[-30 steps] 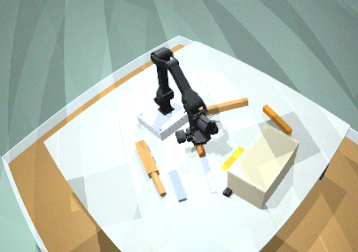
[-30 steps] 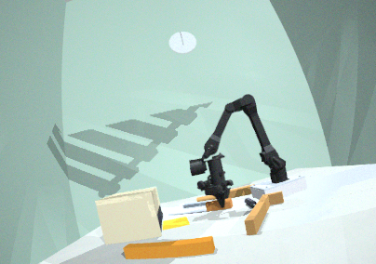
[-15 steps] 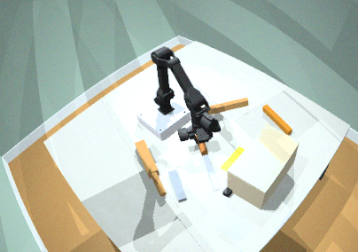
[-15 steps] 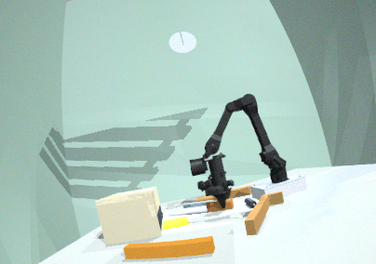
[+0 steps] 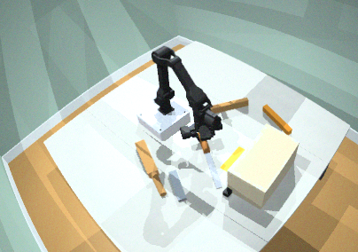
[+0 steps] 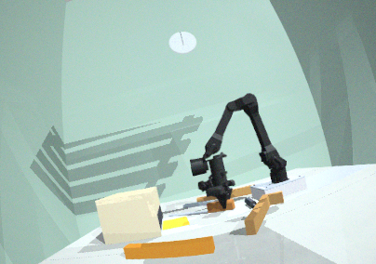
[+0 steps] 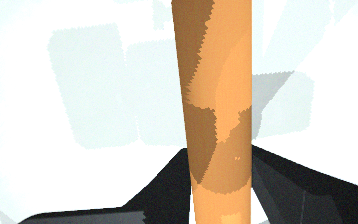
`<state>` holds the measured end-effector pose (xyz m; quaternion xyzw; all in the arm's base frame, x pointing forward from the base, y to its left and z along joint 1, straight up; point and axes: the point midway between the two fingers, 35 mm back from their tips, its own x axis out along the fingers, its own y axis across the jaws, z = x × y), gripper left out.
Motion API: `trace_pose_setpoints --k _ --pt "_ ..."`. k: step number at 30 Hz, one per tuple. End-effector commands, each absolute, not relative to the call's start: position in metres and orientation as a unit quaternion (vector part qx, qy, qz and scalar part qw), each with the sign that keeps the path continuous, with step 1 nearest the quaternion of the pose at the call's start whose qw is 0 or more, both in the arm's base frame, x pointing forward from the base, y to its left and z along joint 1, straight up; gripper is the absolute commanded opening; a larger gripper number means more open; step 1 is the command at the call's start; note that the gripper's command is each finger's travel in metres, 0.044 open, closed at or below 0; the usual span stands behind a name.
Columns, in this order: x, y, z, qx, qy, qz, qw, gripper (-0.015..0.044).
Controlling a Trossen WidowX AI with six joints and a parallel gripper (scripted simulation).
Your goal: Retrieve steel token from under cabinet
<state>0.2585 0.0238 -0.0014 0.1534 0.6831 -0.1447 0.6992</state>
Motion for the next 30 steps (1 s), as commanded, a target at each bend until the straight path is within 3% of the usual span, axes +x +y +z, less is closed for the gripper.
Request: trace_pose_setpoints --k 1,30 --pt "0.258 0.027 -0.001 0.153 0.683 -0.145 0.7 0.0" --pt "0.253 0.056 -0.001 0.154 0.683 -0.144 0.699 0.0"
